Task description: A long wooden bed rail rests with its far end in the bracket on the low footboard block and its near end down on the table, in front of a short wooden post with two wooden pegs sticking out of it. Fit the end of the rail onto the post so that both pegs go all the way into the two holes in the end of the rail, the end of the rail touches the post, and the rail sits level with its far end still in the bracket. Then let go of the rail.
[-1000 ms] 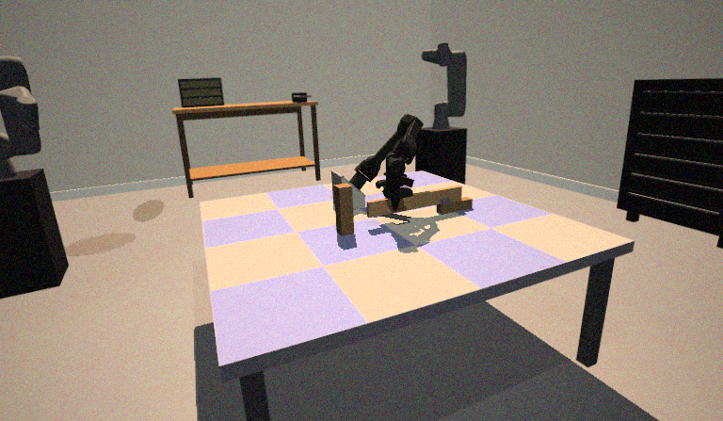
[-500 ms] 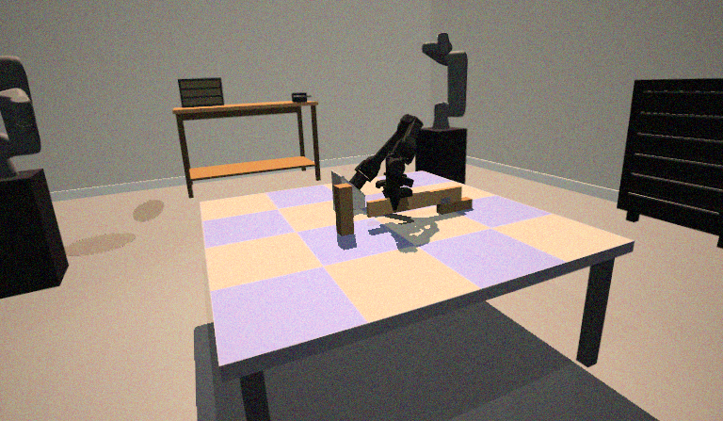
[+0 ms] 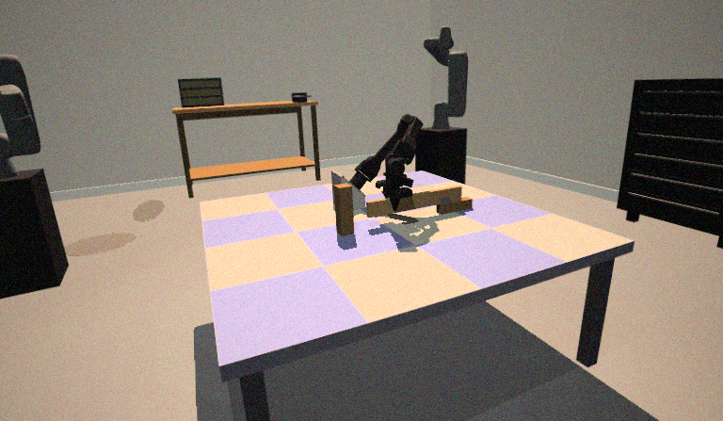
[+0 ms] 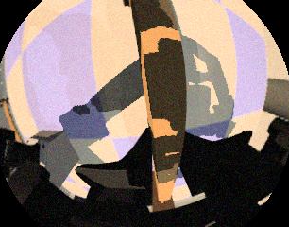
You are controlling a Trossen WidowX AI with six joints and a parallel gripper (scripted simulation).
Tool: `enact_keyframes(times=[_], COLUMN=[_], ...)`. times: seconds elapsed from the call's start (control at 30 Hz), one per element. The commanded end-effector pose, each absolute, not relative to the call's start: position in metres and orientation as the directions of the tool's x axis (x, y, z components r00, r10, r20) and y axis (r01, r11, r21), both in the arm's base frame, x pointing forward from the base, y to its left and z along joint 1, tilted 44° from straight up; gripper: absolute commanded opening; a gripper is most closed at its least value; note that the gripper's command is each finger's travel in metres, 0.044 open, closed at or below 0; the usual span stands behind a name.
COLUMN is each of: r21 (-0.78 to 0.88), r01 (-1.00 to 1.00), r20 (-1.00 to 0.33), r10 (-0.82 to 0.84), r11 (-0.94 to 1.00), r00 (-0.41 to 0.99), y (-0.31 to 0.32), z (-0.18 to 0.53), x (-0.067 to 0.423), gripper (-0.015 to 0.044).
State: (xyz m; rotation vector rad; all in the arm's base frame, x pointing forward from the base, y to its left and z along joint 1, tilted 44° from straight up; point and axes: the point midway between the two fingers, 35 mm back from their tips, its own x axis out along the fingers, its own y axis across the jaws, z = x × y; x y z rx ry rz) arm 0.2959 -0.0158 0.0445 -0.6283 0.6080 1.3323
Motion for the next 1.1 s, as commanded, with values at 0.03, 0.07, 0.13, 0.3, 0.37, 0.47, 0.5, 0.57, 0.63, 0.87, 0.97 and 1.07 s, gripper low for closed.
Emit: enact_keyframes(times=[0.03, 0.07, 0.13, 0.3, 0.37, 0.47, 0.5, 0.57, 0.63, 0.87, 0.97, 1.07], r21=[-0.072, -0.072, -0.072, -0.072, -0.072, -0.072, -0.072, -0.072, -0.072, -0.072, -0.072, -0.072], r01=[-0.988, -0.988, -0.988, -0.988, -0.988, -0.988, -0.988, -0.988, -0.988, -0.988, -0.988, -0.988], r20=[-0.72, -0.72, -0.72, -0.719, -0.719, -0.719, -0.719, -0.719, -0.719, -0.719, -0.719, -0.719], r10=[0.679, 0.679, 0.679, 0.679, 0.679, 0.679, 0.679, 0.679, 0.679, 0.679, 0.679, 0.679], r11=[0.133, 0.133, 0.133, 0.133, 0.133, 0.133, 0.133, 0.133, 0.133, 0.133, 0.133, 0.133], r00=[0.144, 0.144, 0.144, 0.144, 0.144, 0.144, 0.144, 0.144, 0.144, 0.144, 0.144, 0.144], y=[-0.0171, -0.0169, -0.0166, -0.0163, -0.0164, -0.0165, -0.0166, -0.0166, -0.0165, -0.0159, -0.0157, -0.0156], z=[0.0461, 0.0464, 0.047, 0.0484, 0.049, 0.0496, 0.0497, 0.0497, 0.0497, 0.0491, 0.0488, 0.0486], x=[0.2964, 0.2964, 0.2964, 0.2964, 0.2965, 0.2966, 0.2966, 0.2968, 0.2969, 0.2976, 0.2979, 0.298], gripper=[0.0, 0.0, 0.0, 0.0, 0.0, 0.0, 0.0, 0.0, 0.0, 0.0, 0.0, 0.0])
